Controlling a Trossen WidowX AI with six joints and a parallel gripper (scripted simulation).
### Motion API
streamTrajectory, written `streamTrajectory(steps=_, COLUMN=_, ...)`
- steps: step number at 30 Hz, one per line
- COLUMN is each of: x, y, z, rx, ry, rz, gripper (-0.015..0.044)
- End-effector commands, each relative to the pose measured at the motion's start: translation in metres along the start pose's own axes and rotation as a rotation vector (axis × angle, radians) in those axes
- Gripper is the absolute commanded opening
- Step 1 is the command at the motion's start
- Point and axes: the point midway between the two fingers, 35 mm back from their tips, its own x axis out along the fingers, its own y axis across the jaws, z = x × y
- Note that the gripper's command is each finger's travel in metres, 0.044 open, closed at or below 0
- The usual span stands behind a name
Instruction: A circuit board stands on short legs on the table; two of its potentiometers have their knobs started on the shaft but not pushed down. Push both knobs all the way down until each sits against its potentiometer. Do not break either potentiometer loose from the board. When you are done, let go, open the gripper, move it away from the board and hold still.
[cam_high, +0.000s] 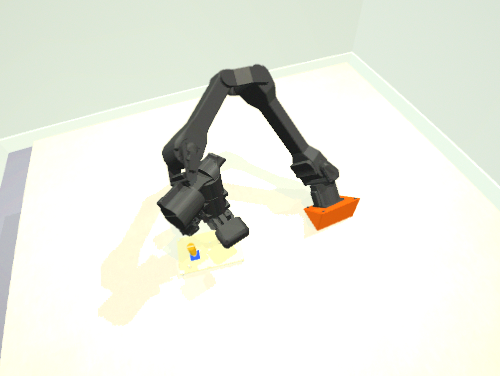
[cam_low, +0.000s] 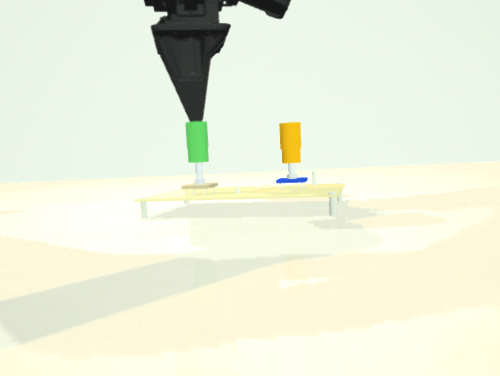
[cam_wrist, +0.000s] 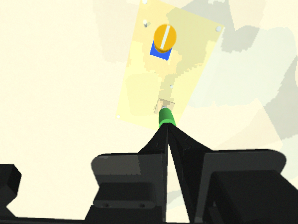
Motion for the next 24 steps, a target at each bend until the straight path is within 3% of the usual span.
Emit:
streamTrajectory(steps=1, x=0.0036, y=-0.0010, z=-0.0002, rx=0.003, ry=0.003, rz=-0.003, gripper=0.0000)
streamTrajectory(steps=24, x=0.0109, y=-0.0011, z=-0.0001, rx=0.003, ry=0.003, rz=-0.003, gripper=0.0000)
